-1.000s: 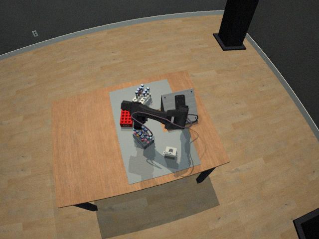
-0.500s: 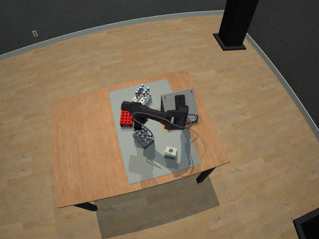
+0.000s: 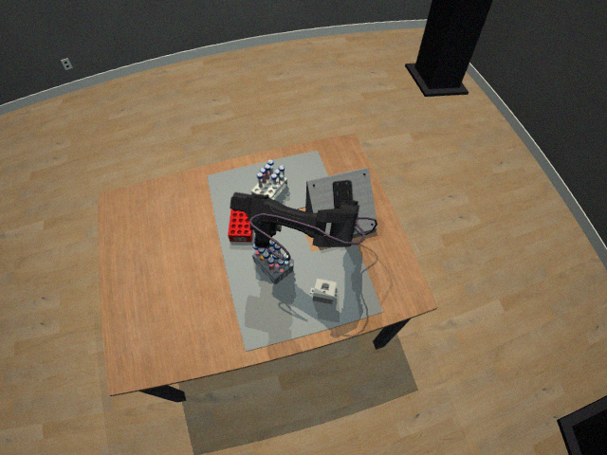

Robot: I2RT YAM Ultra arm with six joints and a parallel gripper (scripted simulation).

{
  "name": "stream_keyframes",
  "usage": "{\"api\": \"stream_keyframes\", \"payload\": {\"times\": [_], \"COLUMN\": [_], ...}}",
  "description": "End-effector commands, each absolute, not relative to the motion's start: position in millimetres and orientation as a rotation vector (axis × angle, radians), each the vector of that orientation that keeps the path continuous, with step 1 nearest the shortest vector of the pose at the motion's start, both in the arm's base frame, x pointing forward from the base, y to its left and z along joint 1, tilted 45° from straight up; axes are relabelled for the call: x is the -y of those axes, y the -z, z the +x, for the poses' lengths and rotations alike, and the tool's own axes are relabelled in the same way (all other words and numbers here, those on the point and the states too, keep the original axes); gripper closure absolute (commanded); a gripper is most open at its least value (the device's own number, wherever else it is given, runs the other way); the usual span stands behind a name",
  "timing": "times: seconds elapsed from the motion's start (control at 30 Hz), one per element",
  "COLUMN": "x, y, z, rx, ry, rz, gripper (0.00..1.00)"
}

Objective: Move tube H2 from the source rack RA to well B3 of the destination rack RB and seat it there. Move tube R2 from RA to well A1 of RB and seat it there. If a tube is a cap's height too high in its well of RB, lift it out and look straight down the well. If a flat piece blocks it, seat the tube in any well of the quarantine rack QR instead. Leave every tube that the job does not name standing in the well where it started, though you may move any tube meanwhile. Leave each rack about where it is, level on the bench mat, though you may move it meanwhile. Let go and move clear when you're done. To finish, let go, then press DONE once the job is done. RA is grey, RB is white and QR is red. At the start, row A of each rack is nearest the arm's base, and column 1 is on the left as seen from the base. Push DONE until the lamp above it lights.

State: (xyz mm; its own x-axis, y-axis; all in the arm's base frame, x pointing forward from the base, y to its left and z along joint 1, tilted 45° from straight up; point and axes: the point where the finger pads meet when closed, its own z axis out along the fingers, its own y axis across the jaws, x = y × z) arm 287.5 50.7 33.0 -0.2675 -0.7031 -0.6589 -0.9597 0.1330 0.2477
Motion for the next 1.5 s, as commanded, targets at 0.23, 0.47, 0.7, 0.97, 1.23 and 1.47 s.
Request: {"api": "stream_keyframes", "payload": {"times": [0.23, 0.47, 0.7, 0.97, 1.23, 1.47], "x": [-46.0, -46.0, -42.1, -34.7, -29.8, -25.2], "y": [-45.3, -45.3, -49.6, -52.4, -57.5, -62.8], "z": [300.2, 300.2, 297.8, 295.5, 294.6, 294.2], "rx": [-2.011, -2.011, -2.008, -2.016, -2.018, -2.018], "ry": [-0.856, -0.856, -0.865, -0.86, -0.859, -0.859], "rz": [-1.581, -1.581, -1.584, -1.593, -1.595, -1.595], "gripper": [1.0, 1.0, 1.0, 1.0, 1.0, 1.0]}}
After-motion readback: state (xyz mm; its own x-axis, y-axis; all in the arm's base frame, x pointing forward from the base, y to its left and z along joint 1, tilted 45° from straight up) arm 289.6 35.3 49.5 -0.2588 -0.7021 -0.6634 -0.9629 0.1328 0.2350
